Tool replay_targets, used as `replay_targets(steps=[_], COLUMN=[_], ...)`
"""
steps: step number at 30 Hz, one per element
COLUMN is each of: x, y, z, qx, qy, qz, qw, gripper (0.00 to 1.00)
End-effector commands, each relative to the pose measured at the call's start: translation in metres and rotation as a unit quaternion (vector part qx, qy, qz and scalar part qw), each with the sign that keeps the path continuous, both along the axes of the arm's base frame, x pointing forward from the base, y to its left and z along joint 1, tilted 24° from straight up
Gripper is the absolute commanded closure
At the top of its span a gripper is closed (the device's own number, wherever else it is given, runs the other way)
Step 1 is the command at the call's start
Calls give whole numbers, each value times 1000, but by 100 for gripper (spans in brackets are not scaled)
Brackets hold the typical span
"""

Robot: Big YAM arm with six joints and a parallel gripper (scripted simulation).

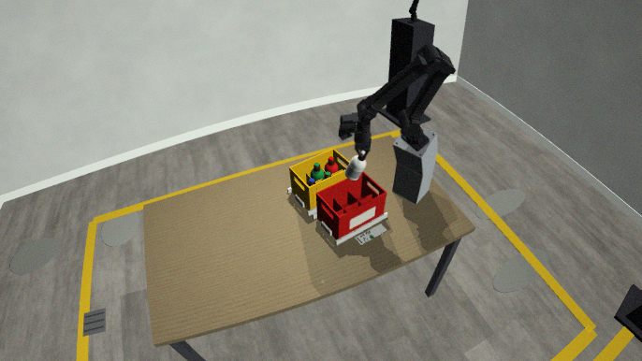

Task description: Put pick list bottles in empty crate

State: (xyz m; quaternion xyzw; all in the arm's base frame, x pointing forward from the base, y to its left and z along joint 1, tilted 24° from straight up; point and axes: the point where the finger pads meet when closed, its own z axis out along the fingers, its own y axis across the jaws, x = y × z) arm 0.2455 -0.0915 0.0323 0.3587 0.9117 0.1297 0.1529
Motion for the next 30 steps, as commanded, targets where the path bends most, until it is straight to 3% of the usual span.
replay_targets(steps=[1, 24, 28, 29, 30], x=[4, 0, 5, 17, 17], y=[-10, -9, -11, -19, -19], z=[14, 11, 10, 21, 20], qx=[-12, -10, -14, -21, -21], qy=[-18, -15, -24, -37, -36], qz=[-7, -7, -13, -15, -16], qw=[1000, 1000, 1000, 999, 999], gripper=[100, 100, 100, 100, 100])
